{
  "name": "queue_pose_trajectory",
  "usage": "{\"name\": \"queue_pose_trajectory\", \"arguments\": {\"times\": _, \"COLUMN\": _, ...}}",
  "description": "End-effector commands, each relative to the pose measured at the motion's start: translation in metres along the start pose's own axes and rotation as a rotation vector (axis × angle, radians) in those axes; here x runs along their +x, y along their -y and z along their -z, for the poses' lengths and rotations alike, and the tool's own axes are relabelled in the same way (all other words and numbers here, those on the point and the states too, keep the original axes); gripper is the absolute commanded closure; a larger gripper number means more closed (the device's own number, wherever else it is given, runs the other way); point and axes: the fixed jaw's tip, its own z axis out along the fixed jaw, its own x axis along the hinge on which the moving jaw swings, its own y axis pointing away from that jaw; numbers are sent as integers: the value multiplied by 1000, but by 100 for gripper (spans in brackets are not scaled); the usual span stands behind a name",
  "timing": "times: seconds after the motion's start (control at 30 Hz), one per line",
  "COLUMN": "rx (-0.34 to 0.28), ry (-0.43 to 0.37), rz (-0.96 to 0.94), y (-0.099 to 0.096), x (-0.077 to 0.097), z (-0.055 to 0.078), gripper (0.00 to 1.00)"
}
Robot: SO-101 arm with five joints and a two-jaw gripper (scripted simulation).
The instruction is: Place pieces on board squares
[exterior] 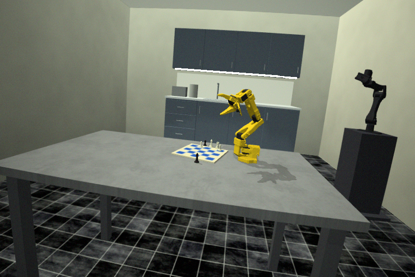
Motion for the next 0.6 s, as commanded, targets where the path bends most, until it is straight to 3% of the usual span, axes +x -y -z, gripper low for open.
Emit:
{"name": "queue_pose_trajectory", "arguments": {"times": 0.0, "rx": -21, "ry": -39, "rz": -152, "y": -5, "x": 6, "z": 0, "gripper": 43}}
{"name": "queue_pose_trajectory", "arguments": {"times": 0.33, "rx": -16, "ry": -158, "rz": -557, "y": -11, "x": 24, "z": 2, "gripper": 46}}
{"name": "queue_pose_trajectory", "arguments": {"times": 0.43, "rx": -16, "ry": -158, "rz": -557, "y": -11, "x": 24, "z": 2, "gripper": 46}}
{"name": "queue_pose_trajectory", "arguments": {"times": 0.57, "rx": -3, "ry": -209, "rz": -729, "y": -13, "x": 31, "z": 3, "gripper": 48}}
